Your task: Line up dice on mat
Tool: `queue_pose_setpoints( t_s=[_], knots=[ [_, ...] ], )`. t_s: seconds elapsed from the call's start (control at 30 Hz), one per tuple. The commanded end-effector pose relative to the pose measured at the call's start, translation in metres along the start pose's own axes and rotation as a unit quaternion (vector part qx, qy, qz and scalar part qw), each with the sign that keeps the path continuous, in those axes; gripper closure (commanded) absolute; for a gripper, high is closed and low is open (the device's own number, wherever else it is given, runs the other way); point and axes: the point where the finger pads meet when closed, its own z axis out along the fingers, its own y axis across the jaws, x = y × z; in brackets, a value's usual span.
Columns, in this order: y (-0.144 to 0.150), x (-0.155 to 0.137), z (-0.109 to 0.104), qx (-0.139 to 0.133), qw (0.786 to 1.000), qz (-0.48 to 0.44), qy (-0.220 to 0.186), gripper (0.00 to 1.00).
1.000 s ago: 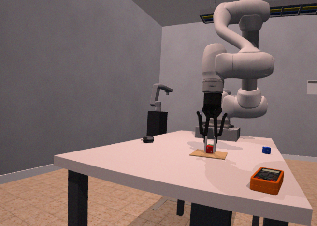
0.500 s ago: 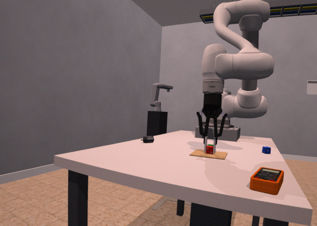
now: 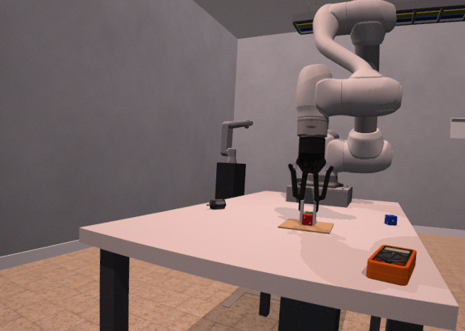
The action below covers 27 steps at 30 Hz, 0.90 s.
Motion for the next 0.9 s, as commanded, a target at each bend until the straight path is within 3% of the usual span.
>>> queue_pose_setpoints(
  t_s=[0.0, 0.63, 0.87],
  knots=[
    [-0.0038, 0.0016, 0.0043, 0.001, 1.000, 0.000, 0.001, 0.76],
    [-0.0038, 0.0016, 0.0043, 0.001, 1.000, 0.000, 0.001, 0.76],
    [-0.0038, 0.0016, 0.0043, 0.001, 1.000, 0.000, 0.001, 0.69]
  ],
)
